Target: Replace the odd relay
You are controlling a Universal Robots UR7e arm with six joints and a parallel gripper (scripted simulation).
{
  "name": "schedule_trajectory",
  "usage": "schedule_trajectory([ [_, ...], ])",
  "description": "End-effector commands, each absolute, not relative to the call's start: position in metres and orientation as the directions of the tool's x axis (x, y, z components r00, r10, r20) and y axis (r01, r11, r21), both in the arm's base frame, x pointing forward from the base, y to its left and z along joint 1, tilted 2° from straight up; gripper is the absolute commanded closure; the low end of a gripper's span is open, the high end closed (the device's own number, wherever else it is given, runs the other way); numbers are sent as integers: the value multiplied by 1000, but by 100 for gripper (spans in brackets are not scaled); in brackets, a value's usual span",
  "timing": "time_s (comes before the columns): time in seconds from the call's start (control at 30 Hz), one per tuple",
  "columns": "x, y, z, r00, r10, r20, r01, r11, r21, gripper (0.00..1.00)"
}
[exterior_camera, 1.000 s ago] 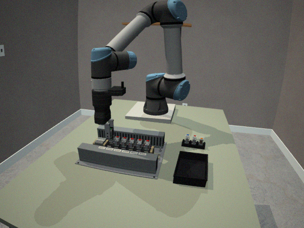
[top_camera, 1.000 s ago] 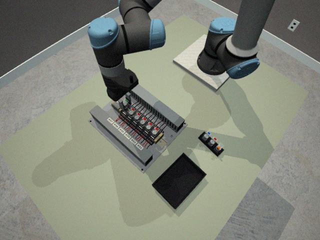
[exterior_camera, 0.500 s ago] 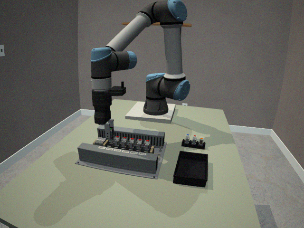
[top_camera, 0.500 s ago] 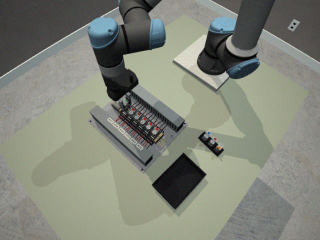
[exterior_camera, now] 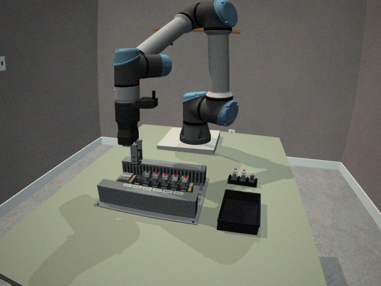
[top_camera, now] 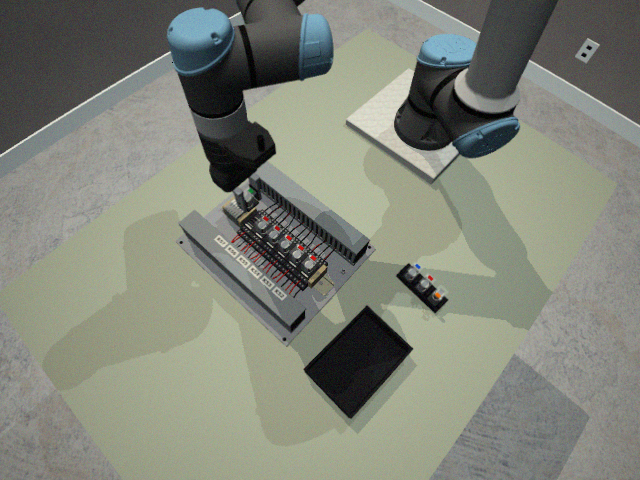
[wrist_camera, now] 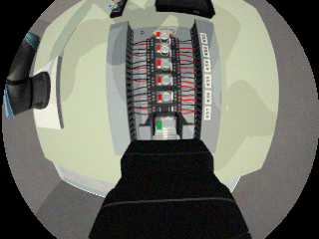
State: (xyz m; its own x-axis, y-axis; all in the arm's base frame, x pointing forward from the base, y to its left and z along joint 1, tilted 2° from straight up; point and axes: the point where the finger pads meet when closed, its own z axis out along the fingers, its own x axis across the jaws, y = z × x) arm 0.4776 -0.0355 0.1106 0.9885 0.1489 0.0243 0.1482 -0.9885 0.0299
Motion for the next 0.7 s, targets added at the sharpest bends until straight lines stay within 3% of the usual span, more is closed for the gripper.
schedule_trajectory([
  [0.0,477,-35,137,989,149,25,148,-988,31,100],
  [0.67,477,-35,148,989,149,25,148,-988,31,100],
])
